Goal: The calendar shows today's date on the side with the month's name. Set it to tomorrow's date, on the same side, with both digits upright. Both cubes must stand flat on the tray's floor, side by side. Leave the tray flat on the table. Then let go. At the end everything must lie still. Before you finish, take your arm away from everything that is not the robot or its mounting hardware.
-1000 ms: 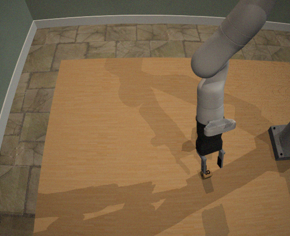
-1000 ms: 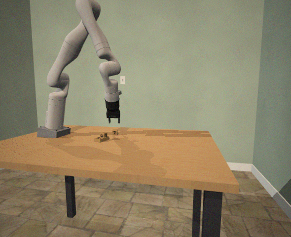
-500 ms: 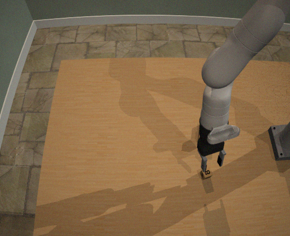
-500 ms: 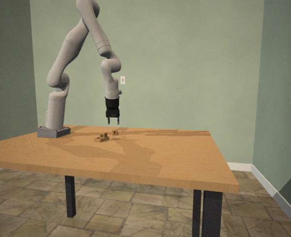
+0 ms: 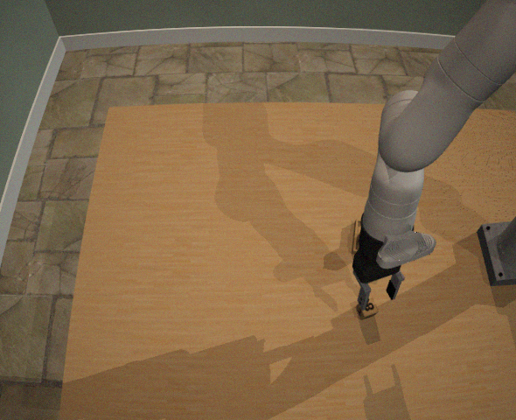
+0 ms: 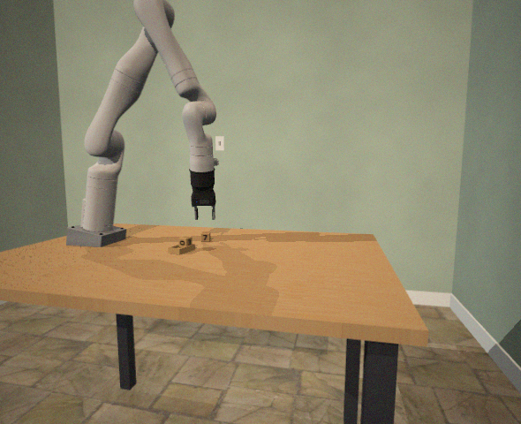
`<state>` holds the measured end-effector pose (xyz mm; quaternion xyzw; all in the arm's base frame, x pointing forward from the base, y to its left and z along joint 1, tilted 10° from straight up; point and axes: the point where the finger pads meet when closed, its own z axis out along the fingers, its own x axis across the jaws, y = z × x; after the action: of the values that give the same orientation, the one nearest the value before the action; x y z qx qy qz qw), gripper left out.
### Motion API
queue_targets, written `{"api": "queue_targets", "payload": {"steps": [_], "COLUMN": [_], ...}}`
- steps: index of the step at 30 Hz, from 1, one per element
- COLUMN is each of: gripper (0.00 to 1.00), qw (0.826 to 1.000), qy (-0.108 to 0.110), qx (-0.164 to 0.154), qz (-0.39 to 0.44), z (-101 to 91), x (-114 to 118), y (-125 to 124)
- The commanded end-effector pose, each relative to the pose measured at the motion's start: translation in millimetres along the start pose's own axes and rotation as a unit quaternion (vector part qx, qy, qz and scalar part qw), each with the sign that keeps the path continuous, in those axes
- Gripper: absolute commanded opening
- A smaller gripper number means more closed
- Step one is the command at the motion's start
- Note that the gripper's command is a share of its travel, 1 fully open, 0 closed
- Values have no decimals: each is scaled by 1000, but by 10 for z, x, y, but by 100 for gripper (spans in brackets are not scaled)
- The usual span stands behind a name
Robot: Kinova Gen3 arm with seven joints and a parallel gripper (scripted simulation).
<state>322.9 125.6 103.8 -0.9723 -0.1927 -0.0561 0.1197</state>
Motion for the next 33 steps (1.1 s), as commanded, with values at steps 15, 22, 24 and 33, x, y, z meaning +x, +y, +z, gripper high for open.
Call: {"api": "queue_targets", "payload": {"steps": [15,22,24,33], "gripper": [100,100,100,100], "qw": [1000,1000,1000,999], "qy": [-1,-5,-6,-13], "qx": [-7,-16,-21,-51], "qz": [-3,-3,-3,-3], "z": [-5,6,11,29], "x": [-1,-17,-25,-54], "y": [-22,-22,-21,-19]}}
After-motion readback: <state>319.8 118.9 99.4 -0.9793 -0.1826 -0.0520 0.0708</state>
